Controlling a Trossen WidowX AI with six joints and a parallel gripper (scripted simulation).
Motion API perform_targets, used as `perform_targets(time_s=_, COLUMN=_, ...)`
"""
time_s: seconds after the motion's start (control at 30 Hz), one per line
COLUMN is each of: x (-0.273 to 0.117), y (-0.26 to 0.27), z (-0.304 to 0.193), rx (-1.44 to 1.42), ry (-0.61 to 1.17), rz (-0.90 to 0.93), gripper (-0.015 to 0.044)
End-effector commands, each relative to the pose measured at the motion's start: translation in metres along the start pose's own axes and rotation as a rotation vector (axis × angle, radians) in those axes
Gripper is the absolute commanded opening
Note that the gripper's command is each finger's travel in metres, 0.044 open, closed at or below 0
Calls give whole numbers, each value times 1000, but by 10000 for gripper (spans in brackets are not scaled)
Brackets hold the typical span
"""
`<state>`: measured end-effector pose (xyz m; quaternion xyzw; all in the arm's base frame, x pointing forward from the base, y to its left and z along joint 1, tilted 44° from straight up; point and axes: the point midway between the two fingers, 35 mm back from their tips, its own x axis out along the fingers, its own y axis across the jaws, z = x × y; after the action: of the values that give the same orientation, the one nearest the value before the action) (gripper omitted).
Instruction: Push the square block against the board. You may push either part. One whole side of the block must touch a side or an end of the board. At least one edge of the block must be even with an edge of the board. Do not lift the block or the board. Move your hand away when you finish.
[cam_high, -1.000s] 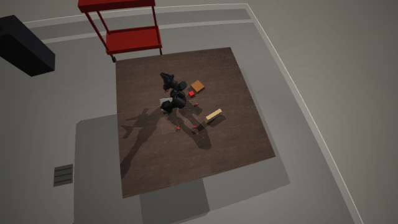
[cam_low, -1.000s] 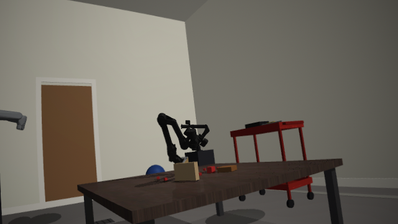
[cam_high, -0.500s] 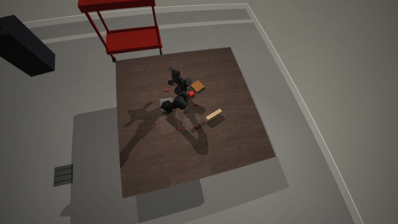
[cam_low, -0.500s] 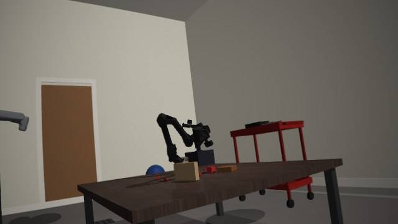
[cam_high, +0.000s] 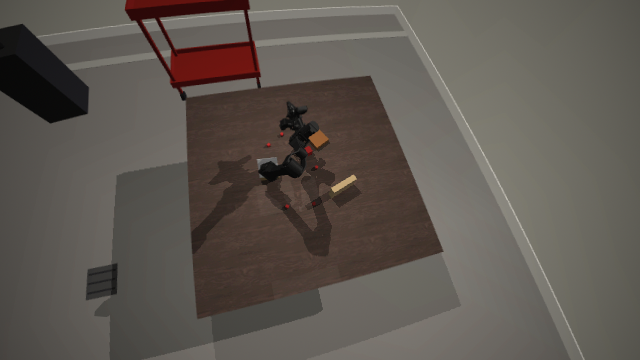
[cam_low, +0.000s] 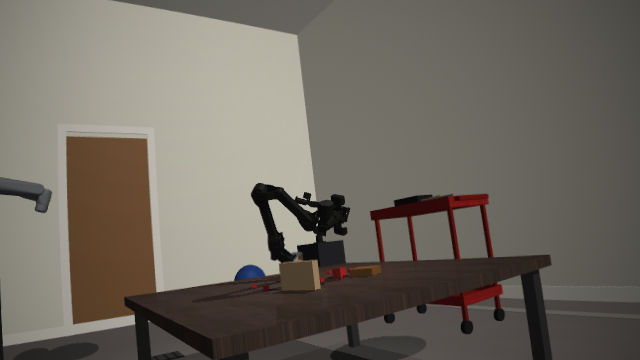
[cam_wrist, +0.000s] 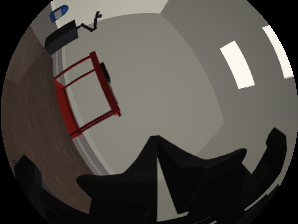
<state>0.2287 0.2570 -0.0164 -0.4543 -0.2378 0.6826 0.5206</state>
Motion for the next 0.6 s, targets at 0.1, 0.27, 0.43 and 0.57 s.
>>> perform_targets(time_s=0.1, x=-8, y=-12, z=-38, rx=226, ry=135, rz=5, gripper=0)
perform_targets(time_s=0.27, x=-18, y=-19, z=-60, rx=371, ry=221, rz=-5, gripper=0)
perform_targets(time_s=0.43, x=-27, y=-24, z=-81, rx=517, ry=307, rz=-15, gripper=0)
perform_targets(time_s=0.57, x=-35, y=-28, z=-98, rx=634, ry=375, rz=-28, gripper=0)
